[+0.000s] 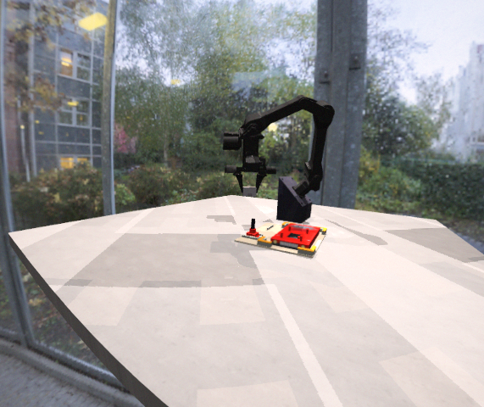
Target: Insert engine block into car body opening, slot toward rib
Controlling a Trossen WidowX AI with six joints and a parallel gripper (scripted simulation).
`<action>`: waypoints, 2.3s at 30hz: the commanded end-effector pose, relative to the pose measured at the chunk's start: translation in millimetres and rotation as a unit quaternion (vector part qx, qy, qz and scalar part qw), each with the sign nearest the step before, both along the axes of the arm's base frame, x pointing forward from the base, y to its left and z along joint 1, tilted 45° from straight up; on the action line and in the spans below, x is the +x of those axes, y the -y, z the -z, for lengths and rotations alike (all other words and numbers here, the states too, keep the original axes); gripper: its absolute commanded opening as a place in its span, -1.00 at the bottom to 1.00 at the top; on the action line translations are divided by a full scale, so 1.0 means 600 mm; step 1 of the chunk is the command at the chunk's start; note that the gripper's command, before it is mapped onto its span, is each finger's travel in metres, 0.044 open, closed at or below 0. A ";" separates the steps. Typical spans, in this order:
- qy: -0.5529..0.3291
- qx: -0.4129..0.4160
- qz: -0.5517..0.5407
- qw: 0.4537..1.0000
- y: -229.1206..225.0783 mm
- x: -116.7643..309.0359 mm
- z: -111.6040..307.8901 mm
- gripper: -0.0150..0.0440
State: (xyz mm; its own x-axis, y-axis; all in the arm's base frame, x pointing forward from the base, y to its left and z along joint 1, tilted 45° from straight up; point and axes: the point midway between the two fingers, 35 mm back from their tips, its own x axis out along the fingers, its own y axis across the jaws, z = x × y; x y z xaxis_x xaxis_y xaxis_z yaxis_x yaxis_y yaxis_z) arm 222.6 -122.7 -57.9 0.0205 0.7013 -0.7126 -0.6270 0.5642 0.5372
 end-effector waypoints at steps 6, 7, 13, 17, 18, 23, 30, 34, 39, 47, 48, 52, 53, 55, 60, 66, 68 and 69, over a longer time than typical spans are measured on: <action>-0.024 -0.028 -0.022 0.999 0.002 0.004 -0.003 -0.49; -0.030 -0.035 -0.028 0.999 0.001 0.005 -0.003 -0.49; -0.085 -0.090 -0.080 0.989 -0.007 0.013 -0.005 -0.49; -0.123 -0.131 -0.116 0.977 -0.012 0.019 -0.007 -0.49; -0.133 -0.141 -0.125 0.973 -0.014 0.020 -0.006 -0.49; -0.178 -0.194 -0.168 0.950 -0.022 0.027 -0.007 -0.49; -0.197 -0.222 -0.189 0.936 -0.025 0.032 -0.009 -0.49; -0.199 -0.223 -0.190 0.935 -0.025 0.032 -0.009 -0.49; -0.222 -0.247 -0.212 0.919 -0.037 0.036 -0.003 -0.49; -0.233 -0.261 -0.224 0.909 -0.062 0.040 0.019 -0.49; -0.233 -0.261 -0.224 0.909 -0.065 0.040 0.022 -0.49; -0.233 -0.261 -0.224 0.910 -0.073 0.040 0.029 -0.49; -0.233 -0.261 -0.224 0.910 -0.075 0.040 0.031 -0.49; -0.233 -0.261 -0.224 0.910 -0.079 0.040 0.035 -0.49; -0.233 -0.261 -0.224 0.910 -0.089 0.041 0.045 -0.49; -0.233 -0.261 -0.224 0.910 -0.101 0.041 0.057 -0.49; -0.233 -0.261 -0.224 0.910 -0.105 0.041 0.060 -0.49; -0.233 -0.261 -0.224 0.910 -0.107 0.041 0.063 -0.49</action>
State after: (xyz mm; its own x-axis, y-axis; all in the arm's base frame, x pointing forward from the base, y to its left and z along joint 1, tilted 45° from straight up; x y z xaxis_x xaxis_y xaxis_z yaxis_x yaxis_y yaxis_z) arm 249.1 -62.4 -90.0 -0.5670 0.1270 -0.8139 -0.6351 0.5618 0.5301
